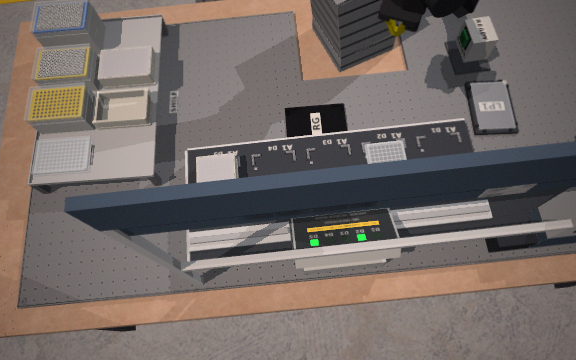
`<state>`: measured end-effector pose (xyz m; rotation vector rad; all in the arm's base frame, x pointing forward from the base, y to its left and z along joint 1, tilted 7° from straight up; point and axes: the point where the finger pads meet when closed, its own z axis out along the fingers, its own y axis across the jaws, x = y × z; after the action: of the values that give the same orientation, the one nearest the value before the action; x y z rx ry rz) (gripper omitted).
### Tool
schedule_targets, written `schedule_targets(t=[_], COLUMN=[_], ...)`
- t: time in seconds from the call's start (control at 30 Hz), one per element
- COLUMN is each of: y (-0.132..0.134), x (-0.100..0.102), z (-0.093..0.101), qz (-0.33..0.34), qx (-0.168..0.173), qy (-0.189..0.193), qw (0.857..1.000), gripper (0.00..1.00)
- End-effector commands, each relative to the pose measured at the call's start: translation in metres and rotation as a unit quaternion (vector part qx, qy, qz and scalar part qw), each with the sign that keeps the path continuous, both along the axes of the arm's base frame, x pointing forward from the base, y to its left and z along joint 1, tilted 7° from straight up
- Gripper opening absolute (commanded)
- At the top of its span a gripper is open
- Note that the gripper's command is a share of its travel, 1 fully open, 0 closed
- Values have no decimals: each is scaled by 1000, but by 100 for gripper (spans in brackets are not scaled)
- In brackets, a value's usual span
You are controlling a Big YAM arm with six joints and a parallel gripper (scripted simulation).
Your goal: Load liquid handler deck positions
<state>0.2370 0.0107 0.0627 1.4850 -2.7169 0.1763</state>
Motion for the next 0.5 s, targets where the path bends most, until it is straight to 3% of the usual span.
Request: schedule_targets(t=[0.0,0.1,0.47], y=[6,3,4], x=[30,10,16], z=[20,5,11], qz=[45,75,164], qx=[2,-1,-4], qy=[-29,0,4], qw=[999,997,986], gripper=[0,0,0])
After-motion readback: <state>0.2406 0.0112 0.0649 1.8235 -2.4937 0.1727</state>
